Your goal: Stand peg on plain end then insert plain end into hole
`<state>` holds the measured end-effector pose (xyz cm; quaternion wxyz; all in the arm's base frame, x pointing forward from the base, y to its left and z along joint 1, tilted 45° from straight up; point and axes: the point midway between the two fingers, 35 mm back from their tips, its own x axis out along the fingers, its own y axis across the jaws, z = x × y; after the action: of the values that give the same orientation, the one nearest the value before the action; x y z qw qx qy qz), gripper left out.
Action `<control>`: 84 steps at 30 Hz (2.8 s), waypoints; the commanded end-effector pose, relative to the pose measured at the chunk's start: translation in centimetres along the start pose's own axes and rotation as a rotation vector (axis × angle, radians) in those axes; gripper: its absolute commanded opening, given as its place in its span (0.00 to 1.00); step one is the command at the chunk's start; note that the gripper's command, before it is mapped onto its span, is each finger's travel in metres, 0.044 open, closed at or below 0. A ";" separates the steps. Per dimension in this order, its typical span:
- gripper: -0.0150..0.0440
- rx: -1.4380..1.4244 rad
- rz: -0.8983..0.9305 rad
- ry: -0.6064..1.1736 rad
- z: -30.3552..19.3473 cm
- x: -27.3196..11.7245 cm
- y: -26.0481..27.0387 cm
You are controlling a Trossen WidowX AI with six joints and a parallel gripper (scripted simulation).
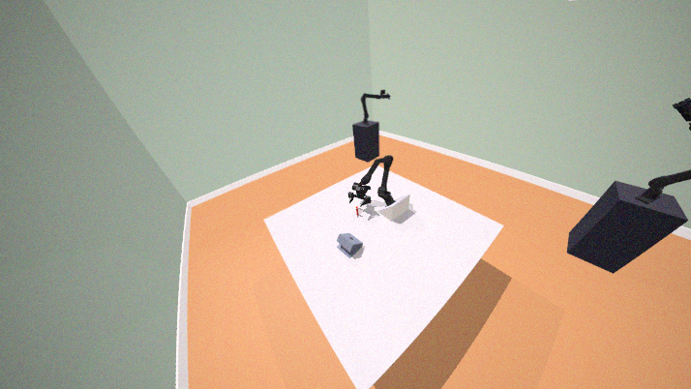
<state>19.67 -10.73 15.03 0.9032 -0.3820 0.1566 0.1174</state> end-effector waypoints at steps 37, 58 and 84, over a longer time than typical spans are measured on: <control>1.00 0.474 0.144 0.494 5.6 -0.4 2.2; 1.00 0.433 0.141 1.150 2.4 -0.3 2.8; 1.00 0.122 -0.086 1.443 3.5 1.1 0.5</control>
<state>21.20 -7.71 16.46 0.5948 -0.3247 0.7087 -0.1962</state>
